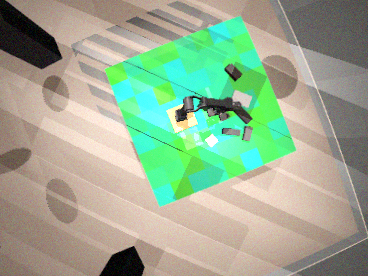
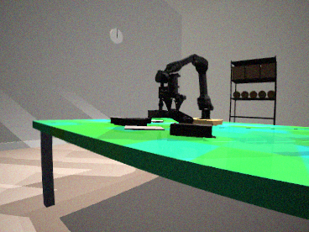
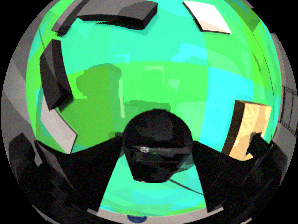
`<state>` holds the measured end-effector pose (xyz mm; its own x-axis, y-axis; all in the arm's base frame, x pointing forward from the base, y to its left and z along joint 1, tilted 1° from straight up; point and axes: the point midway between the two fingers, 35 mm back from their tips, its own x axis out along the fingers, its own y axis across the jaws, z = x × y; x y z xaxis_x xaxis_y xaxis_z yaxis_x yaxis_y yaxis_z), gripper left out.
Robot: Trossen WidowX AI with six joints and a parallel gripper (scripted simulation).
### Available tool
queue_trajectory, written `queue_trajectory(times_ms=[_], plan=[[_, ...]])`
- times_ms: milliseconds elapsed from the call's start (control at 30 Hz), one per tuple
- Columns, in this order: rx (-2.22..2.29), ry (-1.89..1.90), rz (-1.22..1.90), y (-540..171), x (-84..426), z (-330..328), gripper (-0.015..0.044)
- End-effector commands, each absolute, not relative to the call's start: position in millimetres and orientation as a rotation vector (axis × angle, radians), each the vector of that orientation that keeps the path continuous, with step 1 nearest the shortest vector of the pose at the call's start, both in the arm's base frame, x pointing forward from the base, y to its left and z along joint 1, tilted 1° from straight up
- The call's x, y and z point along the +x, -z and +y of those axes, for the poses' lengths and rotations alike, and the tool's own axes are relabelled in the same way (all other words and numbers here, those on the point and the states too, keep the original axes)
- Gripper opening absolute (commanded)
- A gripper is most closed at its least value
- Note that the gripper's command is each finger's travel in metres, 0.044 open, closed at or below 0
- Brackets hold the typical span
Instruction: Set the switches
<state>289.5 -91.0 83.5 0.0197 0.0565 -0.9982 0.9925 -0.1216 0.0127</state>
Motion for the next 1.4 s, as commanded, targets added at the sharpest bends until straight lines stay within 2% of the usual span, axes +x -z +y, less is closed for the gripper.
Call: queue_trajectory(times_ms=[0, 1367], plan=[[1.349, 1.252, 1.166, -90.6, 290.2, -86.8, 0.0336], [1.285, 1.296, 1.108, -112.2, 293.1, -60.0, 0.0336]])
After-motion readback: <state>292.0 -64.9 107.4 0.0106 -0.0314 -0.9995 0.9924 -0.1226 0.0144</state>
